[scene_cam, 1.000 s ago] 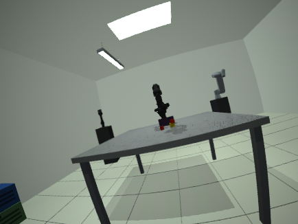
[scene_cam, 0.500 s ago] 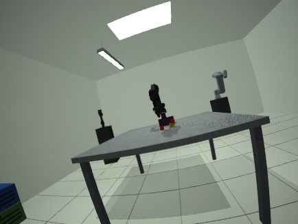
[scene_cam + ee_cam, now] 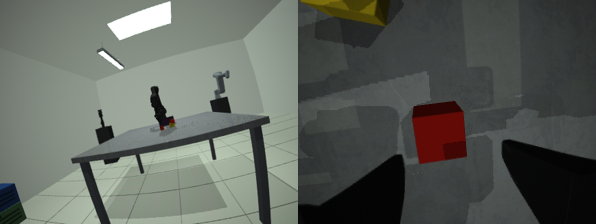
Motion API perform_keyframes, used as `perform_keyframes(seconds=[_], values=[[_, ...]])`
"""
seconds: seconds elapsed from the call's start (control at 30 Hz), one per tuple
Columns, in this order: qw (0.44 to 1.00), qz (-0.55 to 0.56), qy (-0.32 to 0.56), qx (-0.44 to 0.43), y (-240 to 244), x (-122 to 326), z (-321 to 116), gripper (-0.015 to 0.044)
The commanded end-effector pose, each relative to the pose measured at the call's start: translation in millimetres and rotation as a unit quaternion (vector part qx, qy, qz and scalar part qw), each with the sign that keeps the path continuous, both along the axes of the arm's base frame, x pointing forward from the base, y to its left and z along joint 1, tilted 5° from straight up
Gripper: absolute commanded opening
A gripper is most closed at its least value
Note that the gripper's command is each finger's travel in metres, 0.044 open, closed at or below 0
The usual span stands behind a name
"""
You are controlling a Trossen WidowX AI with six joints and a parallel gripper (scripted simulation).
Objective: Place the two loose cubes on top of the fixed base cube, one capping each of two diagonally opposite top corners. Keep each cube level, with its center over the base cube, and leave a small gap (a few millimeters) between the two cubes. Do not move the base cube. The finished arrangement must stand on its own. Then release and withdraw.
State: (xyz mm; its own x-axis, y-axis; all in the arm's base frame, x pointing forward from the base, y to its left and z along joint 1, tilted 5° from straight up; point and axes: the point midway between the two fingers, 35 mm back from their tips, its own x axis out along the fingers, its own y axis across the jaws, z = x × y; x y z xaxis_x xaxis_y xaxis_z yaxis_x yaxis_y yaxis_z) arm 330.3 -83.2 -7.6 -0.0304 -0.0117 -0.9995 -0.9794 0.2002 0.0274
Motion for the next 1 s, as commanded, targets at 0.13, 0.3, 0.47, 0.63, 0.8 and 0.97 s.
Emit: perform_keyframes(seconds=[0.13, 0.3, 0.47, 0.63, 0.8, 0.97], values=[[1.000, 0.002, 0.008, 0.000, 0, -4, -12, 0.0265], [1.000, 0.002, 0.009, 0.000, 0, -4, -20, 0.0265], [1.000, 0.002, 0.009, 0.000, 0, -4, -28, 0.0265], [1.000, 0.002, 0.009, 0.000, 0, -5, -36, 0.0265], [1.000, 0.002, 0.009, 0.000, 0, -6, -43, 0.0265], [1.000, 0.002, 0.009, 0.000, 0, -6, -44, 0.0160]])
